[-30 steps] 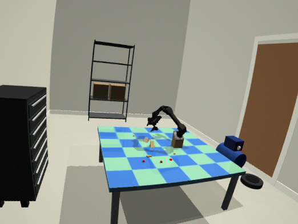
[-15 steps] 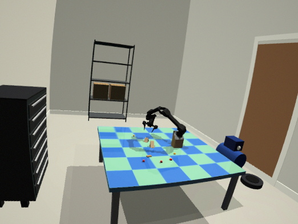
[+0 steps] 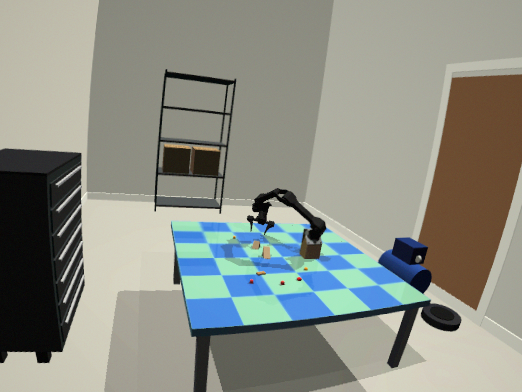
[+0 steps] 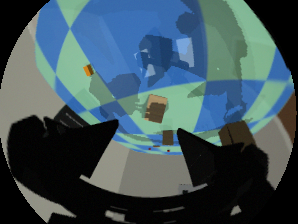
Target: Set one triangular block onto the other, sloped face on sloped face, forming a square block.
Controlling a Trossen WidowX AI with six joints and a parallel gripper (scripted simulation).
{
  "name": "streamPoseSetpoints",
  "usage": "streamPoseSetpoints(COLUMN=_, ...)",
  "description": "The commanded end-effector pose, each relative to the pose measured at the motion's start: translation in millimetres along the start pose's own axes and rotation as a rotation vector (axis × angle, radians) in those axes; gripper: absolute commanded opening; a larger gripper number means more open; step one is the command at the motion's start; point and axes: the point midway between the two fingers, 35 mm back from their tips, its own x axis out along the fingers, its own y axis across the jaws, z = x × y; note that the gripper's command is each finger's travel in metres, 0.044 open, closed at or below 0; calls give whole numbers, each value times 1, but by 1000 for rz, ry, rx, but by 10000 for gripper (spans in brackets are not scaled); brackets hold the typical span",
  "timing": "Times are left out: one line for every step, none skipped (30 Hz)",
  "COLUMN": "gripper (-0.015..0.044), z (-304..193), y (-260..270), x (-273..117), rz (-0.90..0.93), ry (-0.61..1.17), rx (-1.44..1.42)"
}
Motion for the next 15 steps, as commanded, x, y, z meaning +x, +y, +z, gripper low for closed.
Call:
streamPoseSetpoints(gripper=440, z=1, y=-5, x=40, rz=-30, ry=19, rx=34)
streamPoseSetpoints(gripper=440, z=0, y=-6, x=50, rz=-34, ry=24, rx=40)
streamPoseSetpoints(gripper=440, z=0, y=-8, x=60, rz=-39, ry=30, rx=45)
streamPoseSetpoints(gripper=440, z=0, y=-10, x=70, rz=-44, ry=36, rx=51)
streamPoseSetpoints(gripper=440, z=0, y=-11, x=77, rz=-50, ry=40, rx=53)
streamPoseSetpoints(gripper=440, z=0, y=-13, x=82, rz=-54, ry=42, rx=55)
streamPoseSetpoints(gripper=440, z=-1, y=-13, x=83, rz=-55, ry=43, rx=55)
streamPoseSetpoints(gripper=440, z=-1, y=-13, x=83, rz=-55, ry=43, rx=55)
streamPoseSetpoints(gripper=440, z=-1, y=-13, x=83, rz=-55, ry=43, rx=55)
streamPoseSetpoints(gripper=440, z=0, y=-13, x=83, rz=-54, ry=42, rx=55)
streamPoseSetpoints(gripper=440, z=0, y=-13, x=83, rz=-54, ry=42, rx=55)
streamPoseSetpoints(gripper=440, z=0, y=-13, x=83, rz=-54, ry=42, rx=55)
streamPoseSetpoints(gripper=440, z=0, y=-13, x=83, rz=-54, ry=42, rx=55)
streamPoseSetpoints(gripper=440, z=0, y=-13, x=83, rz=-54, ry=42, rx=55)
streamPoseSetpoints(gripper=440, z=0, y=-13, x=83, rz=-54, ry=42, rx=55)
